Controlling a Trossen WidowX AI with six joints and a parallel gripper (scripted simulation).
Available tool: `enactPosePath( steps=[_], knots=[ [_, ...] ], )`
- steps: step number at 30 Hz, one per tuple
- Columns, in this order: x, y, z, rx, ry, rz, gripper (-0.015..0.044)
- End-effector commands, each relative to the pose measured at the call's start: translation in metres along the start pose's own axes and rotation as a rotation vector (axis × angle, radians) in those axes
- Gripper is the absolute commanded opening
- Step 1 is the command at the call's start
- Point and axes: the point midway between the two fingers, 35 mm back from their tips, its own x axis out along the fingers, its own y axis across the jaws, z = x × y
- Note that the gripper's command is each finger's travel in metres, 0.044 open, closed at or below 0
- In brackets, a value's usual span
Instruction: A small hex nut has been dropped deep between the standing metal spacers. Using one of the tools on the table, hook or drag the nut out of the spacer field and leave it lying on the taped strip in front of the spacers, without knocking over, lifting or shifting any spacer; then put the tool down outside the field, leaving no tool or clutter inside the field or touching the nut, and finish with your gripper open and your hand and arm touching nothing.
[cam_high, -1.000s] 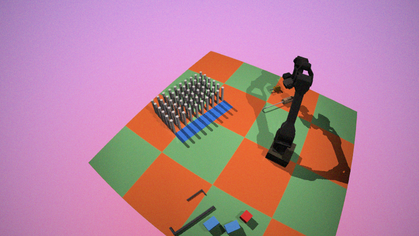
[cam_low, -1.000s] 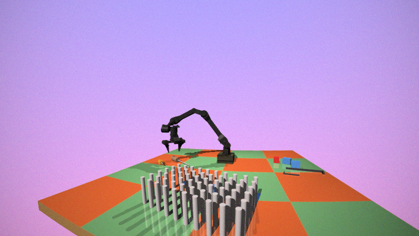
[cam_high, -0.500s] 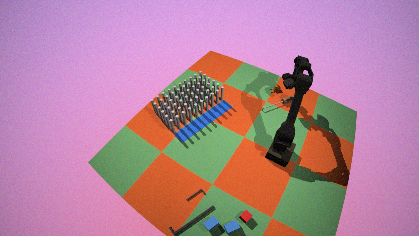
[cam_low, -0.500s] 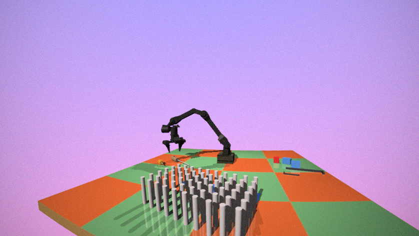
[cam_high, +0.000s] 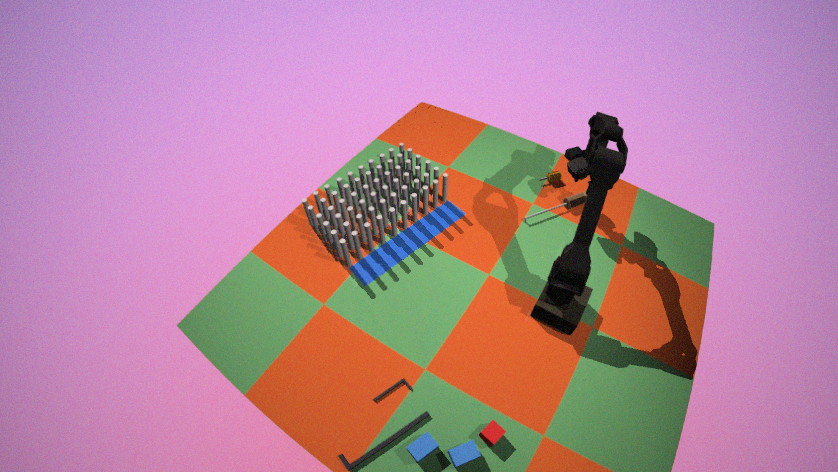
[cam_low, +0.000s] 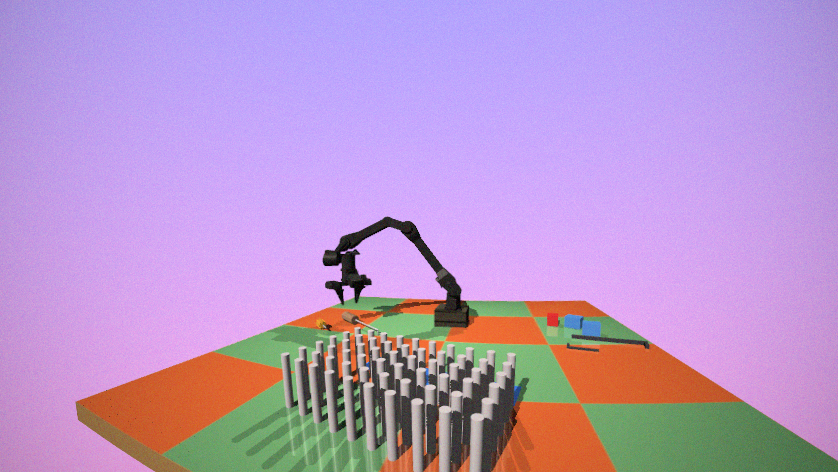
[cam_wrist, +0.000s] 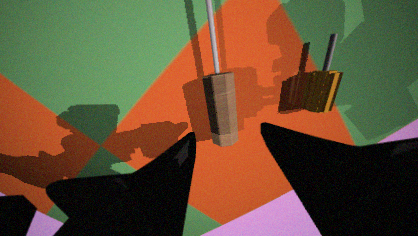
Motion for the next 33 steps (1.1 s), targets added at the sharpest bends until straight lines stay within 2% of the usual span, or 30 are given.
enactPosePath(
  steps=[1, 33],
  knots=[
    [0.0, 0.0, 0.0, -0.003, -0.001, -0.002, 0.028],
    [0.05, -0.001, 0.0, -0.003, -0.001, -0.002, 0.028]
  ],
)
